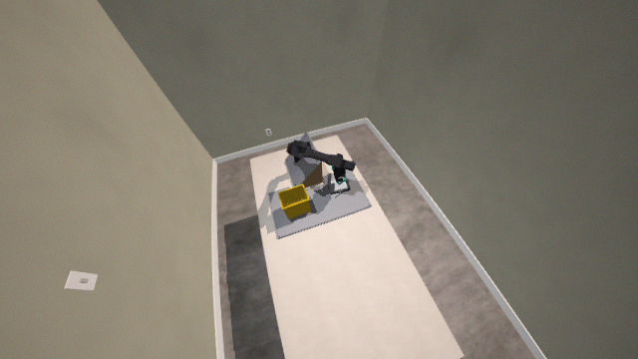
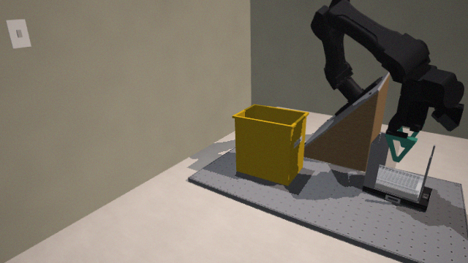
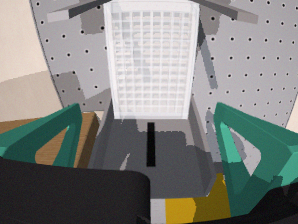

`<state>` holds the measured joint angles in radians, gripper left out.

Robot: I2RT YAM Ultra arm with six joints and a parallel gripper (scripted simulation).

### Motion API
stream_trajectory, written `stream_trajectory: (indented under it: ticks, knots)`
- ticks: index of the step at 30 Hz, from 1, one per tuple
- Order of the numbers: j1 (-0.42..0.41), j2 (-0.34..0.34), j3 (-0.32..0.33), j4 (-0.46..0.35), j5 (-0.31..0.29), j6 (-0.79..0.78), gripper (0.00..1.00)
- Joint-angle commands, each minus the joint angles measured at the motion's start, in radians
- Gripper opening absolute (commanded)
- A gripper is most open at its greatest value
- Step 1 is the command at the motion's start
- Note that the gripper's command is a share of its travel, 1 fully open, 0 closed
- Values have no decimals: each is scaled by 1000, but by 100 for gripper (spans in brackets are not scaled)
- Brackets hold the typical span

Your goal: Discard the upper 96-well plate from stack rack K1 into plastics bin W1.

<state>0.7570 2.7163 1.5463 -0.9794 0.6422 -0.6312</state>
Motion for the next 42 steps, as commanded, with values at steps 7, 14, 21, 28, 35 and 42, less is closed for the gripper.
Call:
stream_trajectory:
  ticks: [7,14,21,28,35,42]
  knots:
    - [-12,4,-19,63,13,-27,100]
    - [-31,15,-40,109,23,-48,100]
    - [-45,24,-54,141,30,-64,100]
    - [-66,38,-72,187,40,-87,100]
    - [-81,49,-83,219,47,-103,100]
    - [-102,64,-97,265,57,-128,100]
